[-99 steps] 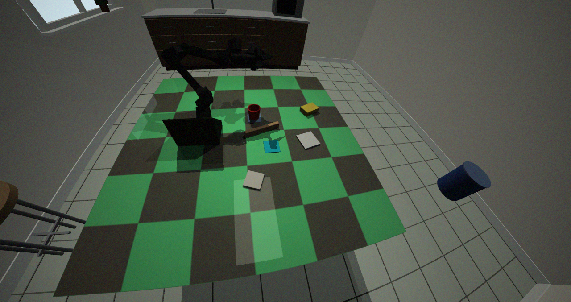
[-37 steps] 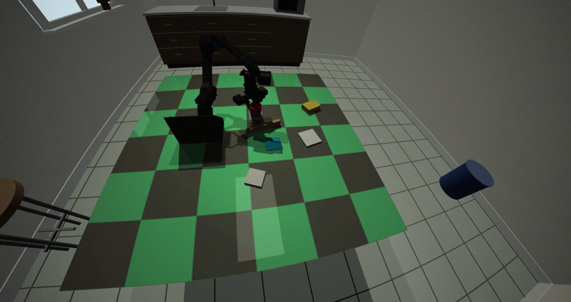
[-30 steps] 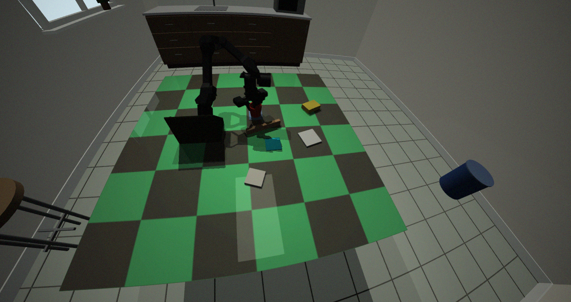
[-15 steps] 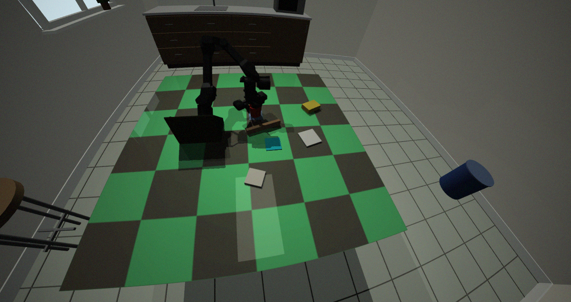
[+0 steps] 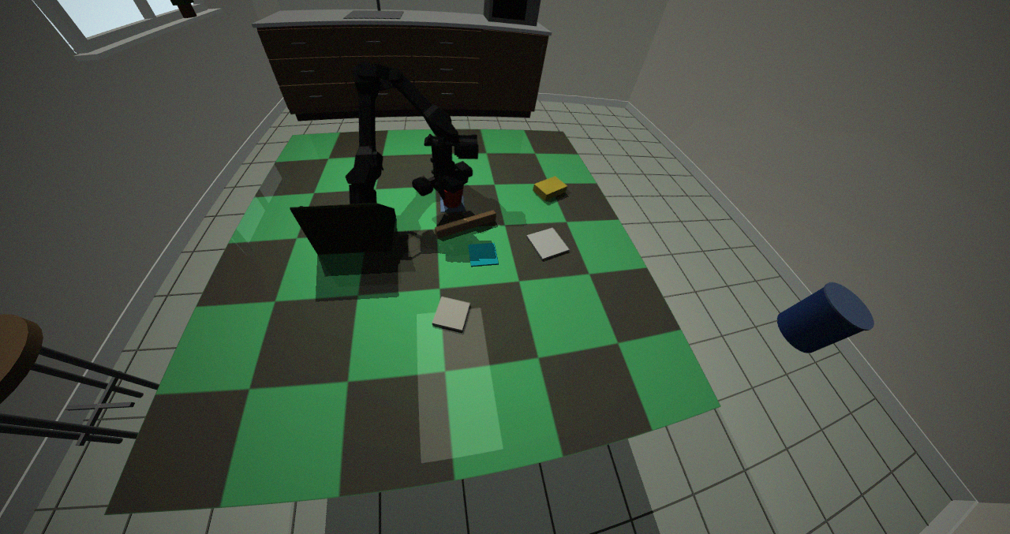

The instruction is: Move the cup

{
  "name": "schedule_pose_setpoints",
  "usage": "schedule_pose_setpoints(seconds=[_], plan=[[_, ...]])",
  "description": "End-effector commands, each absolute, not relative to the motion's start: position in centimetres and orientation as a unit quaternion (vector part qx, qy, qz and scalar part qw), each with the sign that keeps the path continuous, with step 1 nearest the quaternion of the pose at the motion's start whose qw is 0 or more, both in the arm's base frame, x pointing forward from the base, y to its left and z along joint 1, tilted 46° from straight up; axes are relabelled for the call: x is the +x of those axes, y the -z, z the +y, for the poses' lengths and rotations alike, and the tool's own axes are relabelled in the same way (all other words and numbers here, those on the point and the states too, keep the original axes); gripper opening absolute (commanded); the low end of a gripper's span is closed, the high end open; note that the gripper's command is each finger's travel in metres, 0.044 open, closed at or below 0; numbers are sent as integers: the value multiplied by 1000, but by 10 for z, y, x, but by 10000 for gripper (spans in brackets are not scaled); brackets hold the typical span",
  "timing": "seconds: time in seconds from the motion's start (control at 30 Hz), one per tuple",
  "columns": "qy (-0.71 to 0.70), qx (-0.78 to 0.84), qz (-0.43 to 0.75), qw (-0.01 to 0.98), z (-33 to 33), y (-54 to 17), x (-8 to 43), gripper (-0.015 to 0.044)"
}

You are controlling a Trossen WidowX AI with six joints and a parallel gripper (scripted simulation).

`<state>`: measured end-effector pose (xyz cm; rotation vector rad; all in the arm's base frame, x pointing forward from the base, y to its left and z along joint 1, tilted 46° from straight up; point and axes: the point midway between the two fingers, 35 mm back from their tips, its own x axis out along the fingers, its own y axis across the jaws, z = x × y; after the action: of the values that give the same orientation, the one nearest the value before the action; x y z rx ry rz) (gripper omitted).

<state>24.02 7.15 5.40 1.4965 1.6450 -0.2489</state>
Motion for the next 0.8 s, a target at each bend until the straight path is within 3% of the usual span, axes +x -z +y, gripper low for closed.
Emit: schedule_pose_setpoints(seconds=[0.0,0.77], plan=[[100,601,662,437,72,-54,240,0],[102,602,663,433,32,-88,234,0]])
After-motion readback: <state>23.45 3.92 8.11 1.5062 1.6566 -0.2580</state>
